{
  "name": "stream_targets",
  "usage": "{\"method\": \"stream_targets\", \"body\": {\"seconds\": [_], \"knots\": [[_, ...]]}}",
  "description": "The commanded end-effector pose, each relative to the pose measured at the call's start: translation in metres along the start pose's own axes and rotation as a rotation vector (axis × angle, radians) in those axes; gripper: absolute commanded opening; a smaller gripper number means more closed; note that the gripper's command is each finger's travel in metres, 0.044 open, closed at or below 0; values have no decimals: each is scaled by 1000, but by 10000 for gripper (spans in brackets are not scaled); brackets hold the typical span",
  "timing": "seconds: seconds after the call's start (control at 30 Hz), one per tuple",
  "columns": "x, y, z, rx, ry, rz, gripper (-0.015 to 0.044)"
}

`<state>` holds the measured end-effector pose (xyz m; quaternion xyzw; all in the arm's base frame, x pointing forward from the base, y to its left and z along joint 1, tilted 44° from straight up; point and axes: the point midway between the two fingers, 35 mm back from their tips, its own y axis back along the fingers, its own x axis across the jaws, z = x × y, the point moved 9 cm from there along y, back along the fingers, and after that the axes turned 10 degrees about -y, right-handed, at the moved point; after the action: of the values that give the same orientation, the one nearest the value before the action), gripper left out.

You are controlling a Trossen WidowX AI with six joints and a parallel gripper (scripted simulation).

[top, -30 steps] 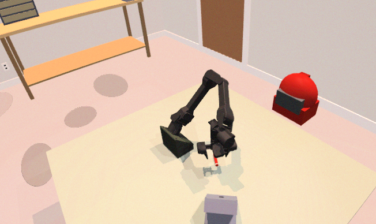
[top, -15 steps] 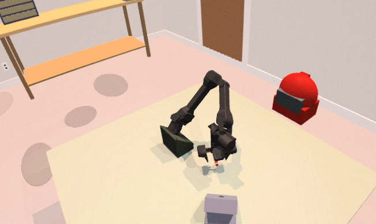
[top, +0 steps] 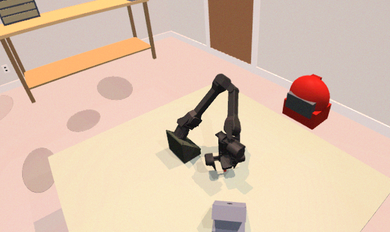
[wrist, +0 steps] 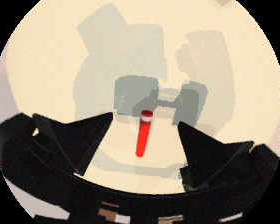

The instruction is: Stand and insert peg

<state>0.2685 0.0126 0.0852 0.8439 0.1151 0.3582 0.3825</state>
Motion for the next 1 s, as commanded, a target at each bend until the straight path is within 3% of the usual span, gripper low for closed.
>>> {"method": "stream_targets", "body": {"seconds": [0.0, 0.37, 0.67, 0.97], "knots": [[-1, -3, -1, 5, -4, 4, 387], [-1, -3, -1, 5, -4, 4, 110], [-1, -3, -1, 5, -4, 4, 110], [-1, -3, -1, 5, -4, 4, 50]]}}
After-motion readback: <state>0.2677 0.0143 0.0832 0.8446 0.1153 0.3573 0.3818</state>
